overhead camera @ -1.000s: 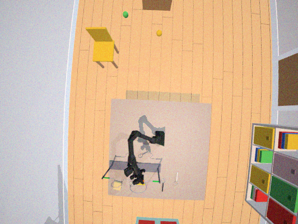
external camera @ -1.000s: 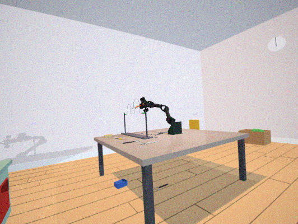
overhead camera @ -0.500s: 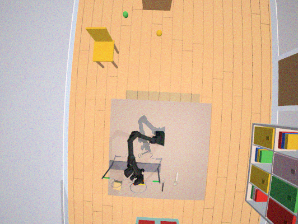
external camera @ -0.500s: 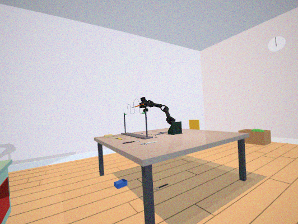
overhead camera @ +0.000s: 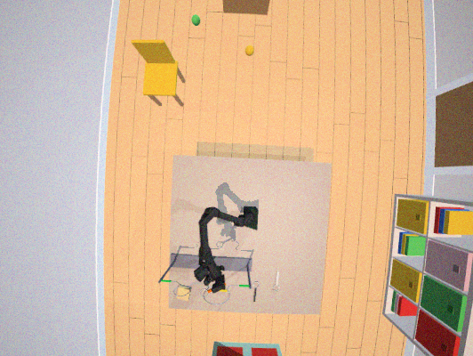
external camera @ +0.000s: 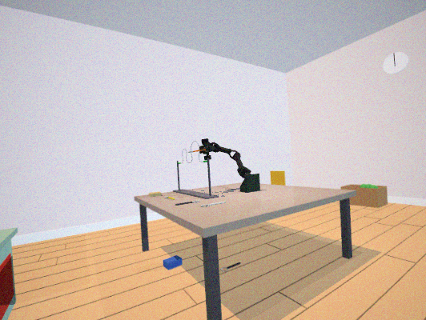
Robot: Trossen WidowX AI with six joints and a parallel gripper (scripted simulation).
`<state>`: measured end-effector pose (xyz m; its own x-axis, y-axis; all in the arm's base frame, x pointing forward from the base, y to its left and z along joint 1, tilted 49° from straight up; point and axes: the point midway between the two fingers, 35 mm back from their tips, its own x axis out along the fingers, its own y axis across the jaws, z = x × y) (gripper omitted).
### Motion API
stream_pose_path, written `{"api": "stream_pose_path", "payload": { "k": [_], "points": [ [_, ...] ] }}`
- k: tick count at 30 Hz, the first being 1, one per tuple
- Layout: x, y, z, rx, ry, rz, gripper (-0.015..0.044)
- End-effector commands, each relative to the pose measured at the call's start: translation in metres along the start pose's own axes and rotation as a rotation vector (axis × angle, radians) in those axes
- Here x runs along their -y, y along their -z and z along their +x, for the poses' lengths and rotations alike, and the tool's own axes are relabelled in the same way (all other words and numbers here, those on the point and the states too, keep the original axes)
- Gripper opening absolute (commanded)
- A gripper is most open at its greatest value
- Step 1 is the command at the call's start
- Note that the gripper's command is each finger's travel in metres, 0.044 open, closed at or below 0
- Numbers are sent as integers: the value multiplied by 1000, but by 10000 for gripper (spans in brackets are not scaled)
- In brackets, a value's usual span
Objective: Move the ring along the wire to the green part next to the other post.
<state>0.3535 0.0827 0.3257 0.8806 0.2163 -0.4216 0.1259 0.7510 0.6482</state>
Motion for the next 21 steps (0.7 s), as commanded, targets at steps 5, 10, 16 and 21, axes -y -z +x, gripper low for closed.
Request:
{"api": "stream_pose_path", "payload": {
  "k": [5, 10, 16, 21],
  "points": [
    [0, -1, 0, 11, 39, -86, -150],
    [2, -1, 0, 17, 66, -134, -150],
    [4, -1, 0, 24, 98, -193, -150],
    [5, -1, 0, 30, 127, -244, -150]
  ]
}}
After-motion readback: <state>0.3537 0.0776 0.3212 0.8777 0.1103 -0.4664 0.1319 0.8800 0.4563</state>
